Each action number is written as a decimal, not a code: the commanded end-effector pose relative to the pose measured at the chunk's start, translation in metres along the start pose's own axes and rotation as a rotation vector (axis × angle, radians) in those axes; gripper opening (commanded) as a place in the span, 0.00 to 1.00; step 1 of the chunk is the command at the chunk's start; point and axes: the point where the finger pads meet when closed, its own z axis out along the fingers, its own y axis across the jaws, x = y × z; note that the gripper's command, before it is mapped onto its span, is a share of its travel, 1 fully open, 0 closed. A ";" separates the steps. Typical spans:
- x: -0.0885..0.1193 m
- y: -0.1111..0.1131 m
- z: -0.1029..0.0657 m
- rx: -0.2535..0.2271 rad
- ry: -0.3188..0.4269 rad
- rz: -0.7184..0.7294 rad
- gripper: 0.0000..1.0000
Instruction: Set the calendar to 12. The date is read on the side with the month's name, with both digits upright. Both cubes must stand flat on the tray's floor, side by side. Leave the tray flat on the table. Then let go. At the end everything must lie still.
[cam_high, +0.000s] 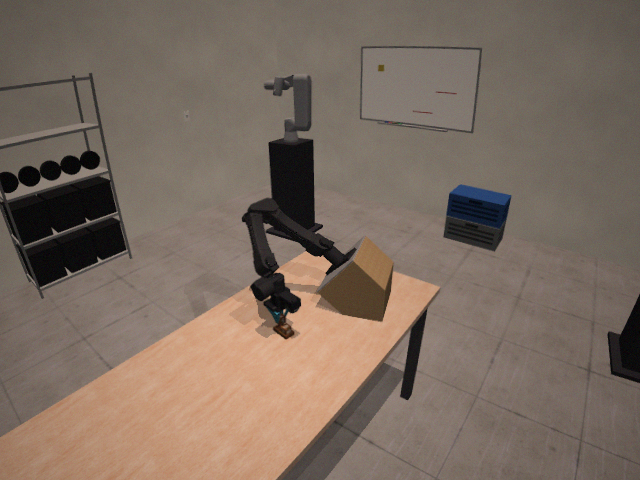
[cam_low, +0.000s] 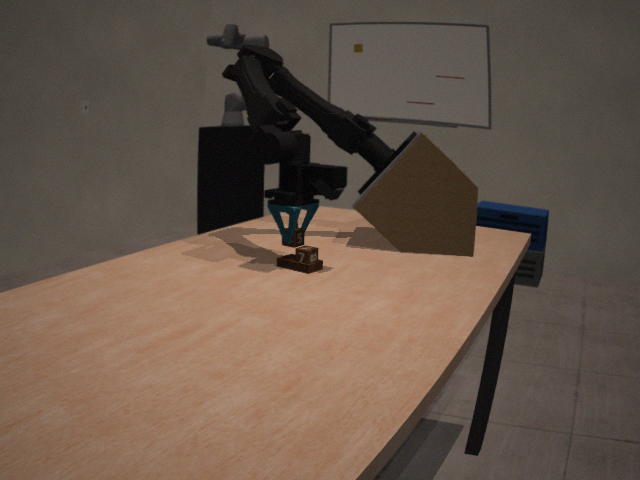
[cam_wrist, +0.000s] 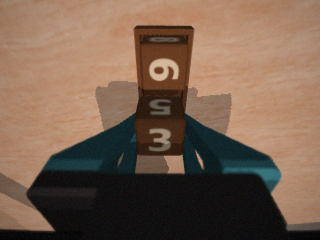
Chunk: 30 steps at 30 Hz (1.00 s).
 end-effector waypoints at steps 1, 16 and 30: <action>-0.007 -0.015 -0.003 0.031 -0.021 0.007 0.27; -0.006 -0.001 0.011 0.014 -0.018 -0.012 0.27; -0.007 -0.002 0.017 0.017 -0.019 -0.012 0.27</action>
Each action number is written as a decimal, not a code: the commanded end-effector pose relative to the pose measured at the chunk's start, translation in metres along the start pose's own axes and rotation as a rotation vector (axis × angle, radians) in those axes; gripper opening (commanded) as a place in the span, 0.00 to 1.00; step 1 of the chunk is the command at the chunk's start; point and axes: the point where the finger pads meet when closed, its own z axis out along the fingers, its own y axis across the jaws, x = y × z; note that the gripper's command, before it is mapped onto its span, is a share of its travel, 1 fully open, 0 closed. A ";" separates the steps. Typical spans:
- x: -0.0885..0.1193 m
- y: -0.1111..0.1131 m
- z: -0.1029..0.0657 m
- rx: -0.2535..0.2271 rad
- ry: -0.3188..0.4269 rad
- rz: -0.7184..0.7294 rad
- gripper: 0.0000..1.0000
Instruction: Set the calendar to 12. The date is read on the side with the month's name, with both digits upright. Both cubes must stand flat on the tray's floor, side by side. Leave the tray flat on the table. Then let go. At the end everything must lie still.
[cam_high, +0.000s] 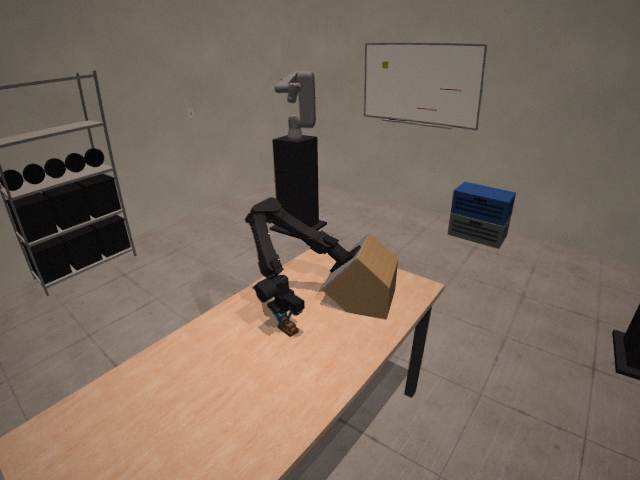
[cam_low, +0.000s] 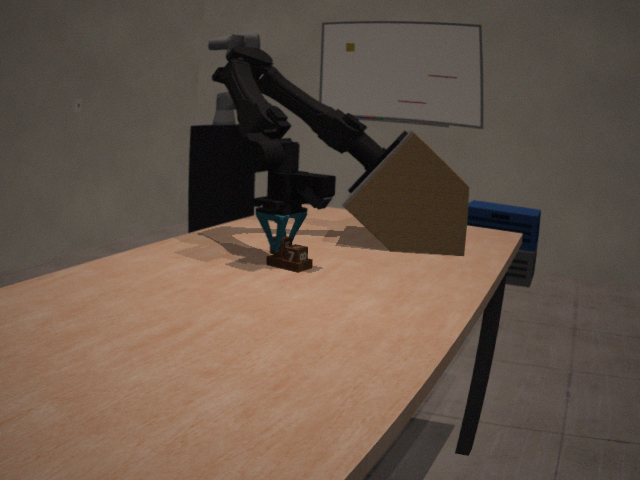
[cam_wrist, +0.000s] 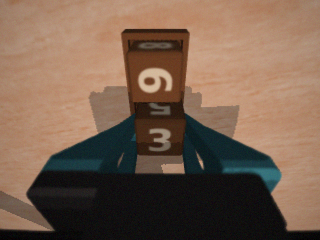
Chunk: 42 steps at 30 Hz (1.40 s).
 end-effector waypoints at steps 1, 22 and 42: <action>-0.007 0.004 -0.001 0.006 -0.018 -0.021 0.27; -0.008 0.007 0.001 -0.003 -0.018 -0.028 0.27; -0.005 0.007 -0.005 0.014 -0.020 -0.025 0.27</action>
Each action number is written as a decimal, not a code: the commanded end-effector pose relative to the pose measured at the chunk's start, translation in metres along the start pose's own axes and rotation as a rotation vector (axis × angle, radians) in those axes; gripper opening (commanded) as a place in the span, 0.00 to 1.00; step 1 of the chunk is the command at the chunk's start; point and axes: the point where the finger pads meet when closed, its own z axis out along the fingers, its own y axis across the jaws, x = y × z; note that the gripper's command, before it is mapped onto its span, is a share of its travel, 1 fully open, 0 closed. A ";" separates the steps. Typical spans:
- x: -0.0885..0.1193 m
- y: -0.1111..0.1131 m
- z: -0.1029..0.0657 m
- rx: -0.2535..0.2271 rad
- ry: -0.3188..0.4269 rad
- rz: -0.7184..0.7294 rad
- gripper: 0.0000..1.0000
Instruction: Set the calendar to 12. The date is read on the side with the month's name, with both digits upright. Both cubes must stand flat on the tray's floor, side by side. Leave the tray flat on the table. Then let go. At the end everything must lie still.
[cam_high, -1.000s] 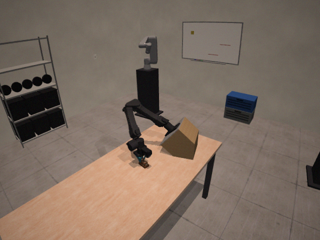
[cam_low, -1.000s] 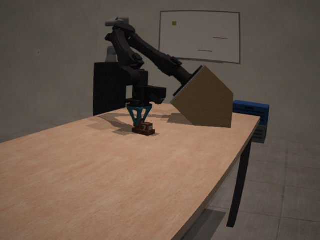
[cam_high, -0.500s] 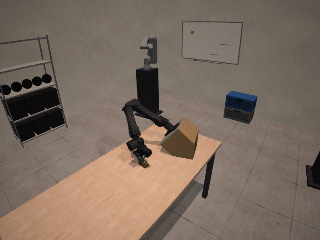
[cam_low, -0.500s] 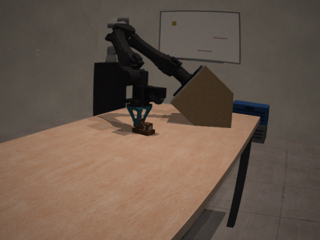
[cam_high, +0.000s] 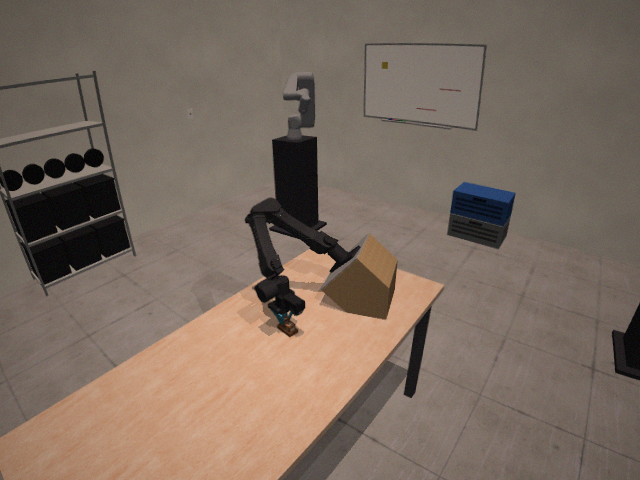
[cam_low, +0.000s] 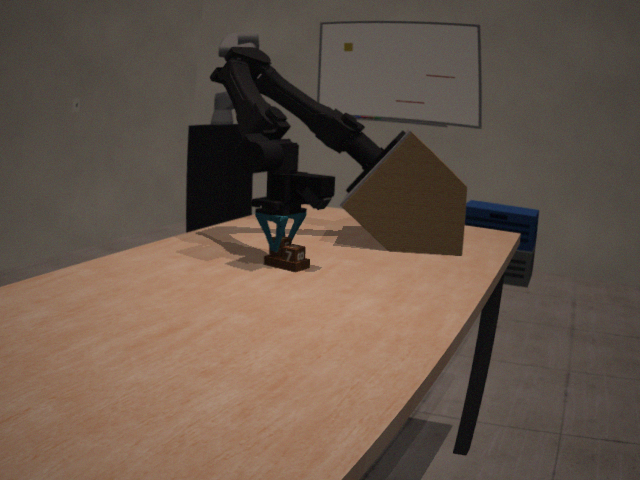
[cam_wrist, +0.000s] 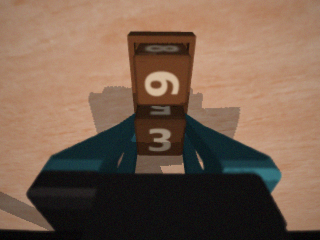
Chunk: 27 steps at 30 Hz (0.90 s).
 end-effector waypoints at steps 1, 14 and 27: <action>-0.004 0.003 -0.007 0.015 -0.020 -0.016 0.27; -0.003 -0.002 -0.008 0.023 -0.020 -0.007 0.27; -0.003 -0.005 -0.009 0.027 -0.020 -0.002 0.27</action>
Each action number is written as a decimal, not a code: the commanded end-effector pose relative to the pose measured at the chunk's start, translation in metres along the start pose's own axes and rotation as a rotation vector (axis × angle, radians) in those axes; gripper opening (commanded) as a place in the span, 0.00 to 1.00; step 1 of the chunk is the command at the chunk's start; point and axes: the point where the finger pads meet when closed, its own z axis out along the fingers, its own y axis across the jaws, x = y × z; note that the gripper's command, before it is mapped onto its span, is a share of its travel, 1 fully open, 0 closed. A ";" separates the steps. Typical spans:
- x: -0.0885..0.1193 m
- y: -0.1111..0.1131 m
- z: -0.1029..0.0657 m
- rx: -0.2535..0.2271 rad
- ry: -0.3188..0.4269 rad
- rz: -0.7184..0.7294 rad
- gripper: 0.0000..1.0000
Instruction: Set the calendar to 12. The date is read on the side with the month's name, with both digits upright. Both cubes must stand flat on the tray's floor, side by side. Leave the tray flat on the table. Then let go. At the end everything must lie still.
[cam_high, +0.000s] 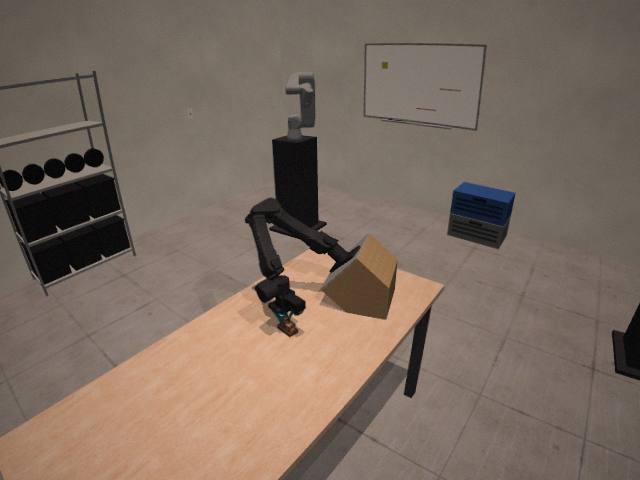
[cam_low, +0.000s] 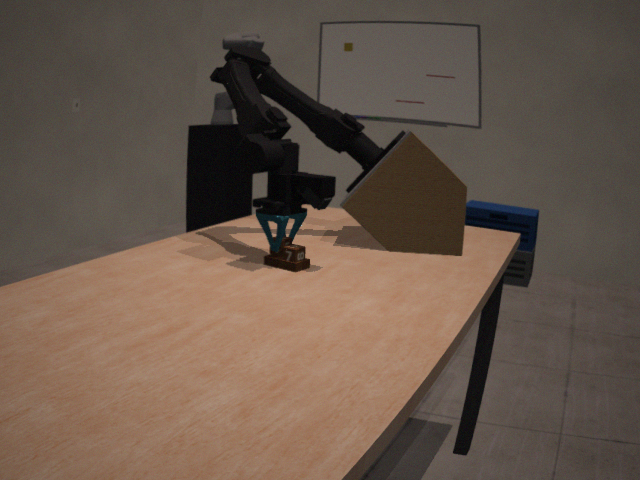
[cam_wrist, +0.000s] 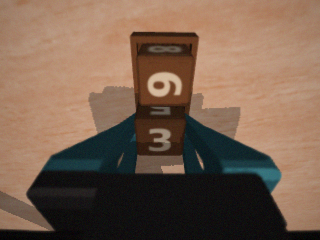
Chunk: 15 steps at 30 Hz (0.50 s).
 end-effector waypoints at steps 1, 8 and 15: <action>-0.002 -0.009 -0.010 0.032 -0.021 0.004 0.27; -0.002 -0.014 -0.010 0.031 -0.021 0.006 0.27; -0.002 -0.014 -0.010 0.031 -0.021 0.007 0.27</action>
